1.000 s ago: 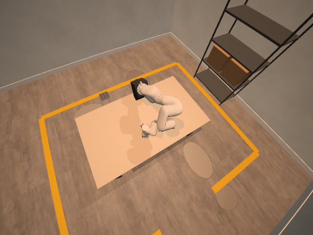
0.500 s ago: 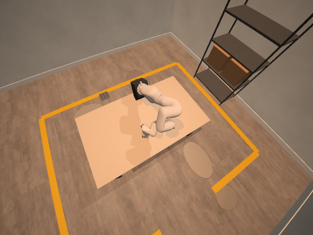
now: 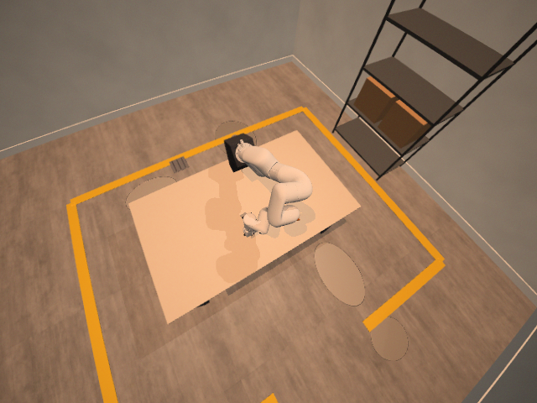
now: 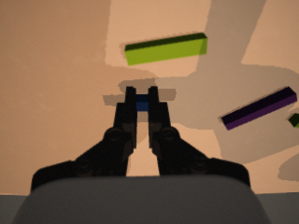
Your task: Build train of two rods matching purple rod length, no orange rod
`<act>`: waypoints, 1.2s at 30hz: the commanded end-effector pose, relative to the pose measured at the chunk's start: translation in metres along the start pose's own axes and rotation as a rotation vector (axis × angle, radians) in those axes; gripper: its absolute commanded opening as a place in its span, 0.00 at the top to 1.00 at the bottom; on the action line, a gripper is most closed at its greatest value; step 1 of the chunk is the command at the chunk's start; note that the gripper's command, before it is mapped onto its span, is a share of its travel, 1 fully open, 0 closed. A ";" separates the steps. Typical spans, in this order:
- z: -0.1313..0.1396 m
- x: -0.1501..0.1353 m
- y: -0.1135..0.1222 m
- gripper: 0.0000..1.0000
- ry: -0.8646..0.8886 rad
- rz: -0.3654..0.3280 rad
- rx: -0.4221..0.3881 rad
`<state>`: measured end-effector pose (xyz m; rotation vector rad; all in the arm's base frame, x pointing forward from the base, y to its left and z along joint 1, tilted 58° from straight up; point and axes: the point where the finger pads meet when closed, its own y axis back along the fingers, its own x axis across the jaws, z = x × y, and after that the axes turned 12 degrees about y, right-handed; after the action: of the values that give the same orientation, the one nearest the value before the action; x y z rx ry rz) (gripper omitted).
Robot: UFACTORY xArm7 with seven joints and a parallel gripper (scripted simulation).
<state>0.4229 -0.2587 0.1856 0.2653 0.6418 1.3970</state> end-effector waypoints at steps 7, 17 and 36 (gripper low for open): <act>0.000 -0.001 0.000 0.96 0.000 -0.002 0.000; 0.000 -0.001 0.000 0.96 0.000 -0.002 0.000; 0.000 -0.001 0.000 0.76 0.000 -0.002 0.000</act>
<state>0.4229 -0.2587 0.1856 0.2653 0.6418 1.3970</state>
